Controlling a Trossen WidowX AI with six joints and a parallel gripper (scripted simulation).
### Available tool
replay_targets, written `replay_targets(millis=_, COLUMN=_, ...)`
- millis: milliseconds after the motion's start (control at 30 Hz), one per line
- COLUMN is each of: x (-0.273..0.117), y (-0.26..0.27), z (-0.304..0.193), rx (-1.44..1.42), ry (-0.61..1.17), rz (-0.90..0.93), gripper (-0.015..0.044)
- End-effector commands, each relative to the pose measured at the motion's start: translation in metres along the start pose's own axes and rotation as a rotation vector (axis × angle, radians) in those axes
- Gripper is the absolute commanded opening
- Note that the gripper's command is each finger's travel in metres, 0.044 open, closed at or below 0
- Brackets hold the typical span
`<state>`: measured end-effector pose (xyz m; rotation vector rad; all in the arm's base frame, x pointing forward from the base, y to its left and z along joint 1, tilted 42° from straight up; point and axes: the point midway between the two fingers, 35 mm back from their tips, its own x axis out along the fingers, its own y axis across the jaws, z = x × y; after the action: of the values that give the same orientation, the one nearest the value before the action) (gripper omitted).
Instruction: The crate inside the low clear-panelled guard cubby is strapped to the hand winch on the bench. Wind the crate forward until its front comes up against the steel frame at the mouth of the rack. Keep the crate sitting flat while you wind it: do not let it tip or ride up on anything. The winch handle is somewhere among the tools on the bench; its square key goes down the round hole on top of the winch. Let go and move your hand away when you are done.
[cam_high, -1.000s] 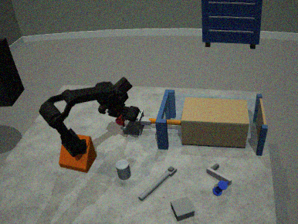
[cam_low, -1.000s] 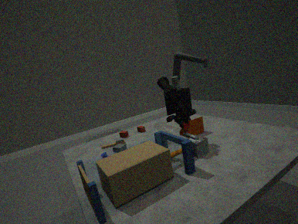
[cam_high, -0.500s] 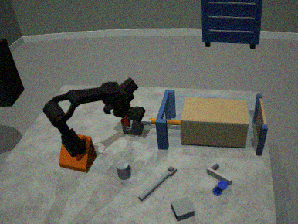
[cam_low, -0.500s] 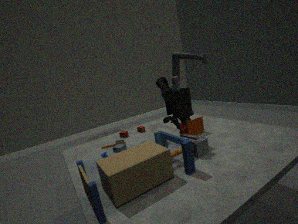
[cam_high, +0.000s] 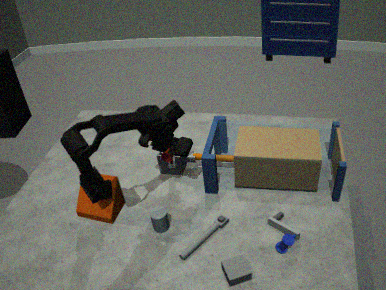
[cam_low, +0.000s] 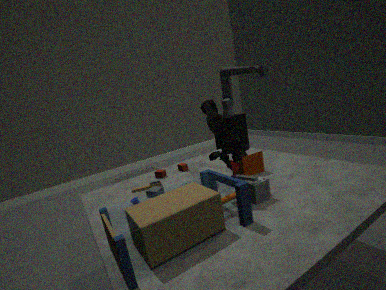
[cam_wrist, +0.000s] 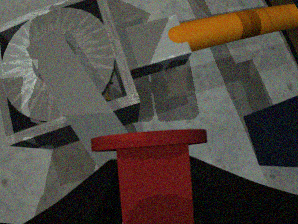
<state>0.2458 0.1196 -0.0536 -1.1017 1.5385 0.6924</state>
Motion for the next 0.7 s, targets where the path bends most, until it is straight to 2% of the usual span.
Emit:
replay_targets(millis=0, x=0.005, y=-0.010, z=0.004, rx=0.005, ry=-0.001, rz=-0.018, gripper=0.0000)
replay_targets(millis=667, x=0.011, y=-0.027, z=0.020, rx=0.006, ry=-0.002, rz=-0.019, gripper=0.0000)
